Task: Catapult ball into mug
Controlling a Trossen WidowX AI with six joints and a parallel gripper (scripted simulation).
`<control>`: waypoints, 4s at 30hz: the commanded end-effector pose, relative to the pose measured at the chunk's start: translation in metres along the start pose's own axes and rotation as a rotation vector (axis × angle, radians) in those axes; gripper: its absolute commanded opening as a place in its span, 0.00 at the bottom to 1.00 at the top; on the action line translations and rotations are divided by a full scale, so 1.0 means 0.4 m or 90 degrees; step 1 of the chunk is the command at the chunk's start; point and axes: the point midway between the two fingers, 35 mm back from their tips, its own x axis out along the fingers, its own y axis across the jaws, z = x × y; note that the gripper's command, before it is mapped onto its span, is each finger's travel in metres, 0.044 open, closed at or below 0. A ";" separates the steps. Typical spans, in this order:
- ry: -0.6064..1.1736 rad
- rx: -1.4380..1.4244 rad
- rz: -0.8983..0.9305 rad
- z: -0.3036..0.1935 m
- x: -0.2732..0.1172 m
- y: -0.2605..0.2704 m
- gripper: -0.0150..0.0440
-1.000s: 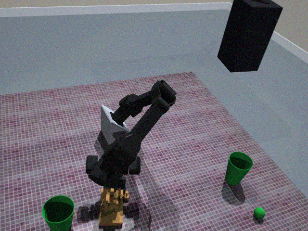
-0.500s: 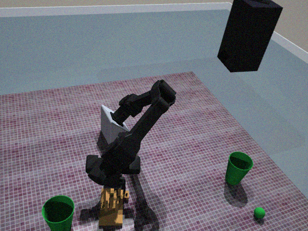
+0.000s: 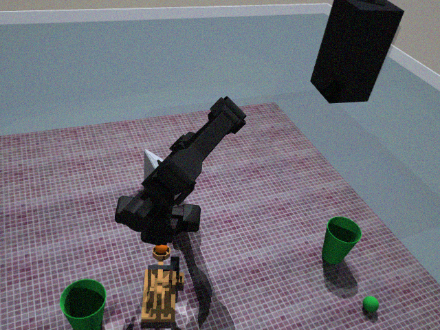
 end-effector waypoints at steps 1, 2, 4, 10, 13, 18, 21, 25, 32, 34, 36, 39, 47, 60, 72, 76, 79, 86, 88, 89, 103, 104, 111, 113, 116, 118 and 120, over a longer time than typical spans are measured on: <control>-0.065 0.031 -0.010 0.080 -0.021 -0.019 1.00; -0.084 0.040 -0.013 0.102 -0.028 -0.023 1.00; -0.122 0.055 -0.022 0.146 -0.045 -0.029 1.00; -0.234 0.090 -0.053 0.273 -0.108 -0.028 1.00; -0.291 0.105 -0.060 0.334 -0.144 -0.019 1.00; -0.388 0.067 -0.033 0.434 -0.201 -0.016 1.00; -0.442 0.042 -0.015 0.488 -0.237 -0.011 1.00; -0.512 0.003 0.010 0.552 -0.288 -0.001 1.00; -0.594 -0.053 0.047 0.622 -0.351 0.016 1.00; -0.594 -0.053 0.047 0.622 -0.351 0.016 1.00; -0.594 -0.053 0.047 0.622 -0.351 0.016 1.00; -0.594 -0.053 0.047 0.622 -0.351 0.016 1.00; -0.586 -0.004 0.037 0.618 -0.353 0.042 1.00; -0.589 0.126 0.010 0.610 -0.361 0.116 1.00; -0.589 0.126 0.010 0.610 -0.361 0.116 0.51; -0.589 0.126 0.010 0.610 -0.361 0.116 0.33; -0.589 0.126 0.010 0.610 -0.361 0.116 0.25; -0.589 0.126 0.010 0.610 -0.361 0.116 0.25; -0.585 0.117 0.002 0.607 -0.356 0.119 0.25; -0.580 0.106 -0.009 0.603 -0.350 0.122 0.25; -0.475 -0.090 -0.172 0.518 -0.243 0.172 0.25; -0.466 -0.104 -0.183 0.511 -0.235 0.174 0.25; -0.397 -0.209 -0.252 0.456 -0.182 0.193 0.25; -0.376 -0.239 -0.271 0.439 -0.167 0.197 0.25; -0.343 -0.285 -0.297 0.412 -0.144 0.203 0.25; -0.320 -0.316 -0.313 0.394 -0.129 0.207 0.25; -0.296 -0.348 -0.329 0.375 -0.115 0.210 0.25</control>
